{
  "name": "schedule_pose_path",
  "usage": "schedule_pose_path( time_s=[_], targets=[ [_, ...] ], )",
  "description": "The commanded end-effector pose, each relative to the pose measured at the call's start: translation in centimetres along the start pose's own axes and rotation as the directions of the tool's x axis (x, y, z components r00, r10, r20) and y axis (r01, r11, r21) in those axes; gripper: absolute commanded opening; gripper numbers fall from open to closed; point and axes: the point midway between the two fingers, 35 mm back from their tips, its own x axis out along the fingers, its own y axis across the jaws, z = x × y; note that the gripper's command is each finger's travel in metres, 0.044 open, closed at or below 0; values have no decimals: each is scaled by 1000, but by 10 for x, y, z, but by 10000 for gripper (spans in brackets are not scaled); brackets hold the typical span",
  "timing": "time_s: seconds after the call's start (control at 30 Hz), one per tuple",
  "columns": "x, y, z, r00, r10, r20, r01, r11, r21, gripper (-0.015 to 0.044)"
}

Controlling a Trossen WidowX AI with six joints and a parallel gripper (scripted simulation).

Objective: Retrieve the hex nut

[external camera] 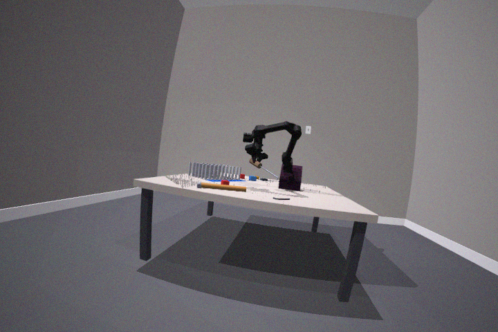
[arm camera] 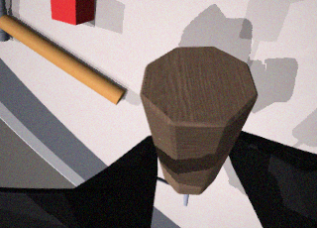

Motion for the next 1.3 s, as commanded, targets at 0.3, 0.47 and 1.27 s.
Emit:
schedule_pose_path(
  time_s=[0.3, 0.47, 1.27],
  targets=[
    [-3, 20, -10, 991, 104, -89, -60, 913, 404, 0],
    [-5, 27, -14, 982, 146, -119, -58, 834, 549, 0],
    [1, 26, -10, 981, 146, -129, -43, 809, 586, 0]
  ],
)
